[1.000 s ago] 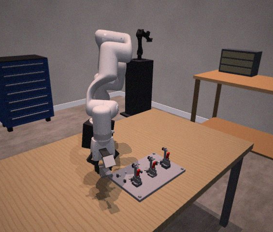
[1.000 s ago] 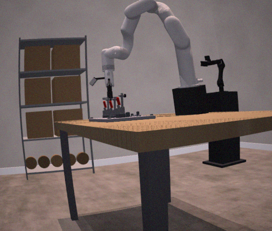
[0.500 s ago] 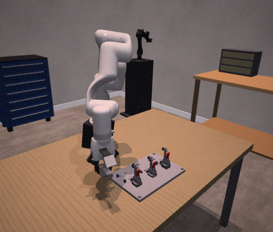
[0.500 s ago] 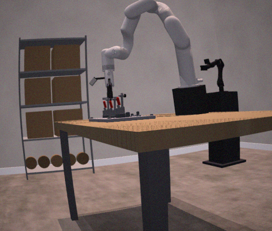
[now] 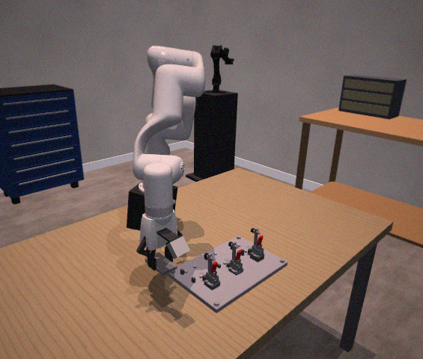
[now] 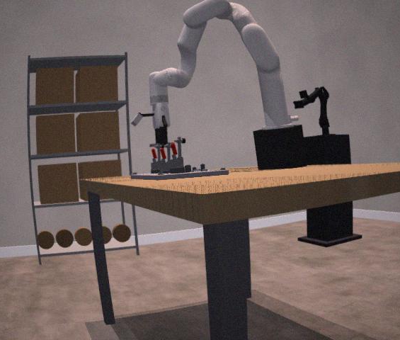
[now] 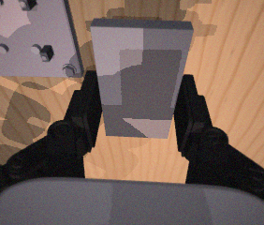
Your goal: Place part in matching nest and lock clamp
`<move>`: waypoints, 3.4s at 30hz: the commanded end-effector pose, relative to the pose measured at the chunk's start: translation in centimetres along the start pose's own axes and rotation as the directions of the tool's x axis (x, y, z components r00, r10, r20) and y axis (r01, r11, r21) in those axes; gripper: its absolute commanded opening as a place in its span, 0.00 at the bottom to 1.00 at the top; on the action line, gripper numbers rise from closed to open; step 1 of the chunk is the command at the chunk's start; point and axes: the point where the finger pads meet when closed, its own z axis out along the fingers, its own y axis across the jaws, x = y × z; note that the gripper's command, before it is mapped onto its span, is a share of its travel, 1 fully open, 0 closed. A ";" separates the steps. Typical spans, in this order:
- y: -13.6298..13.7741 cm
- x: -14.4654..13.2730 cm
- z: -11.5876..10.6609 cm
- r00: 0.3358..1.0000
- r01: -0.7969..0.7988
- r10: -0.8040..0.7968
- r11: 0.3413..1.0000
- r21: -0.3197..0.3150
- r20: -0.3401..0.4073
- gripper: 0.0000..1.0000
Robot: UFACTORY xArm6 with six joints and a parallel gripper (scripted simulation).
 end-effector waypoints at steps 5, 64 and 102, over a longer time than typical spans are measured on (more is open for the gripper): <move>0.1 0.1 -0.1 1.000 0.024 -0.024 1.000 0.001 -0.007 0.00; 0.1 -1.9 2.7 1.000 0.024 -0.024 1.000 0.001 -0.007 0.00; -0.7 -1.9 2.8 1.000 0.024 -0.024 1.000 0.001 -0.007 0.00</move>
